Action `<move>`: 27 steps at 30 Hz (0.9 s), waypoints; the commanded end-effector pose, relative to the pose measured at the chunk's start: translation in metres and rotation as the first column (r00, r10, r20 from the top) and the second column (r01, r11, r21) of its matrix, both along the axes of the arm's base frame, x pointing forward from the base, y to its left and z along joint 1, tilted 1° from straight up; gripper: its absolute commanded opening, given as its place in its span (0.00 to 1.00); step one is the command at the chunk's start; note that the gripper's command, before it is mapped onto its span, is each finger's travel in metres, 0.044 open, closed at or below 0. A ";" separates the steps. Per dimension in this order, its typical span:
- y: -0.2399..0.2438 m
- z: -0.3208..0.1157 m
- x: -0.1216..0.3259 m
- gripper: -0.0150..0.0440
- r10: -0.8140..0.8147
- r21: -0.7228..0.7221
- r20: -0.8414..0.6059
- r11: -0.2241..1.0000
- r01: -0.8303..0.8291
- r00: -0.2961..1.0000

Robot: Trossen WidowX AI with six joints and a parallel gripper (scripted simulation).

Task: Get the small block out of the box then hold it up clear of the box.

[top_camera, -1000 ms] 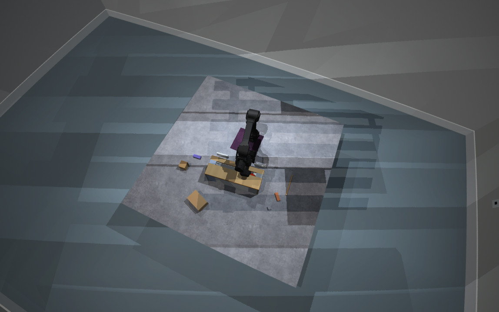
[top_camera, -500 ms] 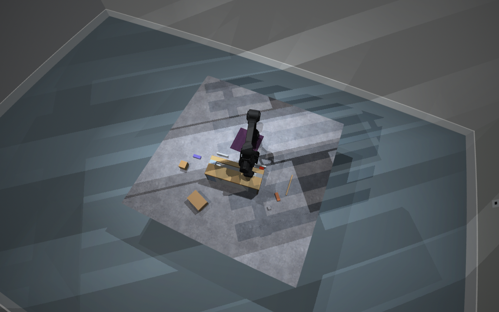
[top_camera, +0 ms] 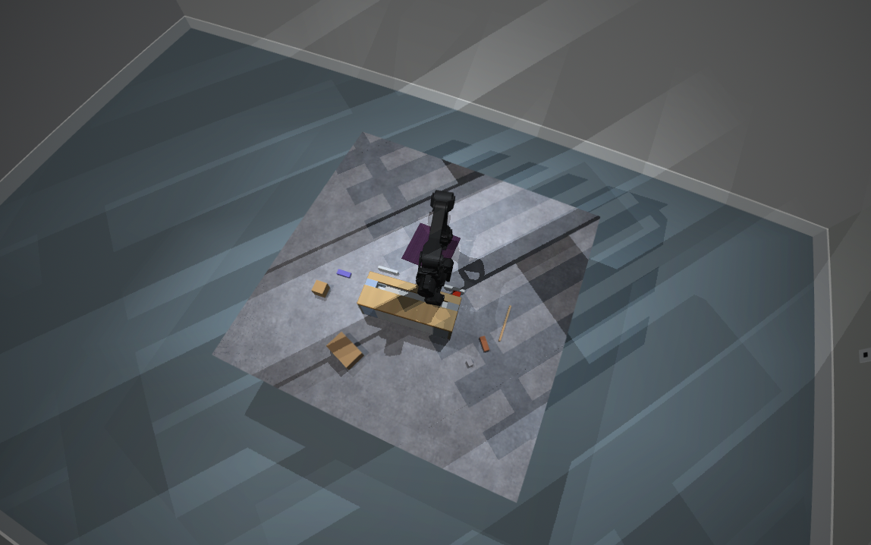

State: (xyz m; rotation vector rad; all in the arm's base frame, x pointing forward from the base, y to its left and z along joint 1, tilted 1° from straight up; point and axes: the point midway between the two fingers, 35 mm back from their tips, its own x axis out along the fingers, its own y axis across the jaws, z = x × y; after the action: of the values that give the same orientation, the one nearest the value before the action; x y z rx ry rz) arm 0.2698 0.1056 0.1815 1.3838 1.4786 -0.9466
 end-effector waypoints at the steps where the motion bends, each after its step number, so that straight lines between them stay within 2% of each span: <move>1: 0.014 0.015 -0.008 0.80 0.108 0.036 0.067 0.993 -0.111 0.992; 3: 0.017 0.016 -0.011 0.74 0.252 0.010 0.132 0.967 -0.256 0.959; 8: 0.021 0.014 -0.014 0.74 0.581 -0.107 0.240 0.812 -0.574 0.777; 11: 0.022 0.012 -0.016 0.74 0.790 -0.226 0.279 0.606 -0.763 0.546; 15: 0.025 0.011 -0.019 0.74 0.957 -0.388 0.253 0.235 -0.891 0.142; 19: 0.027 0.010 -0.021 0.74 0.948 -0.508 0.149 -0.172 -0.844 -0.283; 27: 0.030 0.009 -0.024 0.74 0.767 -0.558 -0.001 -0.533 -0.636 -0.642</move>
State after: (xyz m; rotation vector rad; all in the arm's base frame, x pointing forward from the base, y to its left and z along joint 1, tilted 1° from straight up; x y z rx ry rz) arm 0.2550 0.1308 0.1926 0.2661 1.4621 0.1261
